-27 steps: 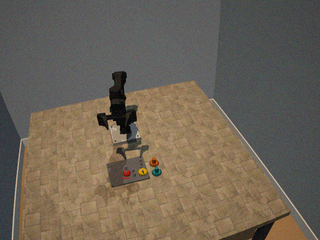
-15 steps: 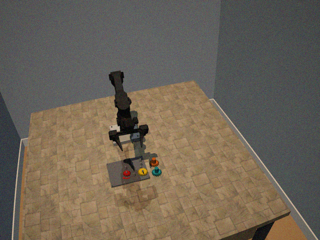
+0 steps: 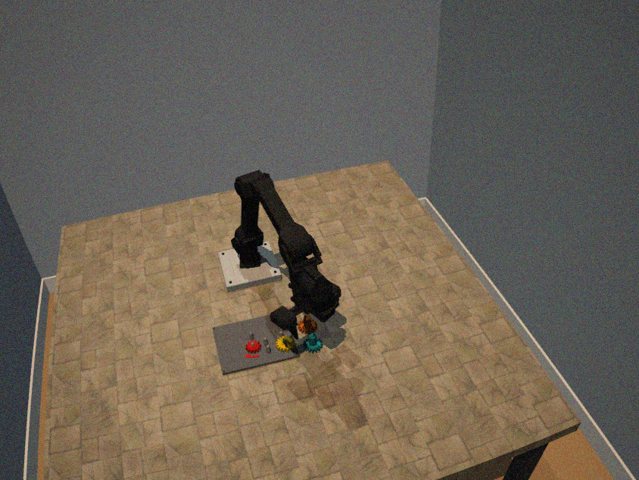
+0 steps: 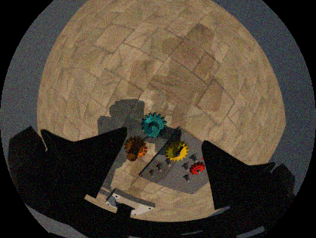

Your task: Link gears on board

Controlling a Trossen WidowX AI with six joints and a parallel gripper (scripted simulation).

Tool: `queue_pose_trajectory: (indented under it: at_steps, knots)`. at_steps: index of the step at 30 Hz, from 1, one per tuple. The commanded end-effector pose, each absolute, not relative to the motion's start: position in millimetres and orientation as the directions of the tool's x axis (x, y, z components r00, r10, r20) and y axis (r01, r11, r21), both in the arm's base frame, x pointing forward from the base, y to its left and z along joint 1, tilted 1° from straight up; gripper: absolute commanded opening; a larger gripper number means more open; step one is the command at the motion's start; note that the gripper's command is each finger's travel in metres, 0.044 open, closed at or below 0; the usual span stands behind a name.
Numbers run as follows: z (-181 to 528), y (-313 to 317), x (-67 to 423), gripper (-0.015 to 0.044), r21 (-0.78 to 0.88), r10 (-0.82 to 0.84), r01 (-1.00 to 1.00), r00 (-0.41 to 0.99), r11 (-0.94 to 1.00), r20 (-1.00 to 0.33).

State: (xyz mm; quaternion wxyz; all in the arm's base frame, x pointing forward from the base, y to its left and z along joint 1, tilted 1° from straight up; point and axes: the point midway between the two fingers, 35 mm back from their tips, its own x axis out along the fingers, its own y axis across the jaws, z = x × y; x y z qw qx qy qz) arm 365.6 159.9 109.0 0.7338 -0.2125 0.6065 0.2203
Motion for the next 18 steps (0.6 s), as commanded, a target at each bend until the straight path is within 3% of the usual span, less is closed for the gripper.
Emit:
queue_pose_trajectory:
  at_steps: [1,18]
  knots:
    - [90.0,169.0,352.5,0.0440,-0.018,0.001,-0.631,0.030,0.775,-1.000]
    - [72.5,167.6,350.1,0.0440,-0.018,0.000,-0.631,0.029,0.775,-1.000]
